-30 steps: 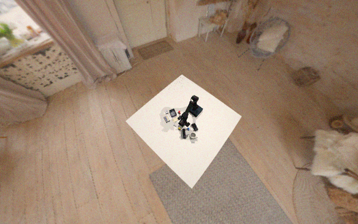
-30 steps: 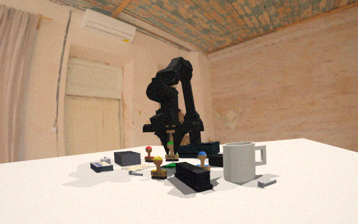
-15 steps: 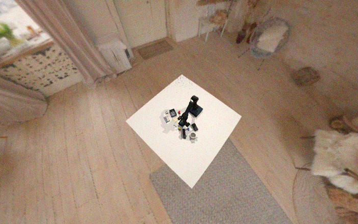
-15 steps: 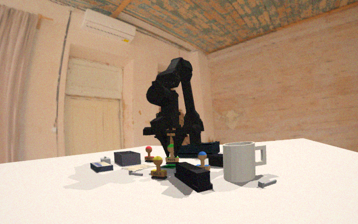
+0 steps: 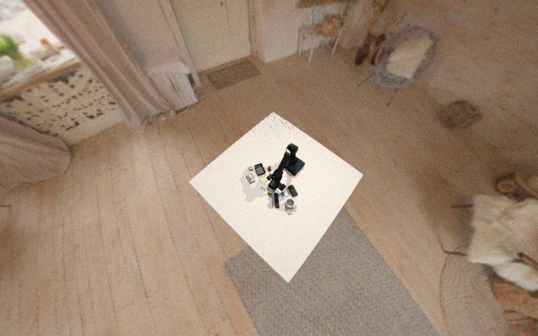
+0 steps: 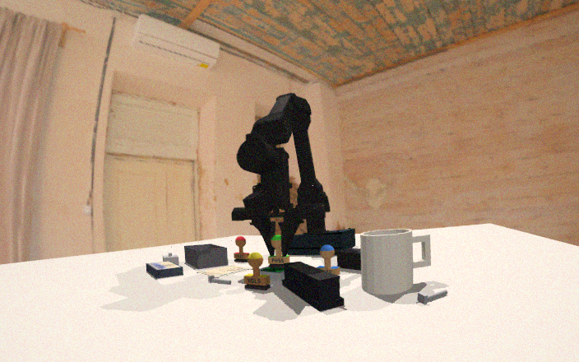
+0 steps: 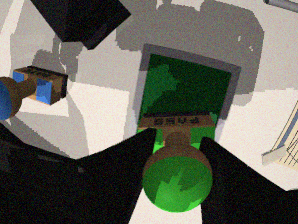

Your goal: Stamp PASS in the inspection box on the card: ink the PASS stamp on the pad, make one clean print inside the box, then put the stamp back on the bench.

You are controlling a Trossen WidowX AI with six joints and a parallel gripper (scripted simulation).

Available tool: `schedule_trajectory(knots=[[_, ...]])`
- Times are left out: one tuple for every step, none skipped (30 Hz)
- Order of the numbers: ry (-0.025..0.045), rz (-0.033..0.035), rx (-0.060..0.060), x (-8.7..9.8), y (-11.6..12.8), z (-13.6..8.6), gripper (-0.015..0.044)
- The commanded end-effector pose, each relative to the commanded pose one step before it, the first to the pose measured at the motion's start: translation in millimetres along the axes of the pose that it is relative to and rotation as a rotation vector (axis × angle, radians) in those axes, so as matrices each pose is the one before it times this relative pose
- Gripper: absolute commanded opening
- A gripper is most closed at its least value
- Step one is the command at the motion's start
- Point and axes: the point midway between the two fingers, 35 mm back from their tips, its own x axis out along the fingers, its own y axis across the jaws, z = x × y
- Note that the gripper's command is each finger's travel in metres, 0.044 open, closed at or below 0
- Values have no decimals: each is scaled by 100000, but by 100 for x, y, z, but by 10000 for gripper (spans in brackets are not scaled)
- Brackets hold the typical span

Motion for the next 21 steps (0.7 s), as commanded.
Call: schedule_trajectory(knots=[[90, -274, -5, 172, -43, -8, 0], [0, 0, 0, 0, 0, 0, 0], [0, 0, 0, 22, 0, 0, 0], [0, 0, 0, 28, 0, 0, 0], [0, 0, 0, 34, 0, 0, 0], [0, 0, 0, 16, 0, 0, 0], [0, 0, 0, 0, 0, 0, 0], [0, 0, 0, 22, 0, 0, 0], [0, 0, 0, 28, 0, 0, 0], [0, 0, 0, 34, 0, 0, 0], [0, 0, 0, 16, 0, 0, 0], [0, 0, 0, 0, 0, 0, 0], [0, 0, 0, 22, 0, 0, 0], [0, 0, 0, 28, 0, 0, 0], [0, 0, 0, 34, 0, 0, 0], [0, 0, 0, 16, 0, 0, 0], [0, 0, 0, 0, 0, 0, 0], [0, 0, 0, 0, 0, 0, 0], [0, 0, 0, 0, 0, 0, 0], [0, 0, 0, 0, 0, 0, 0], [0, 0, 0, 0, 0, 0, 0]])
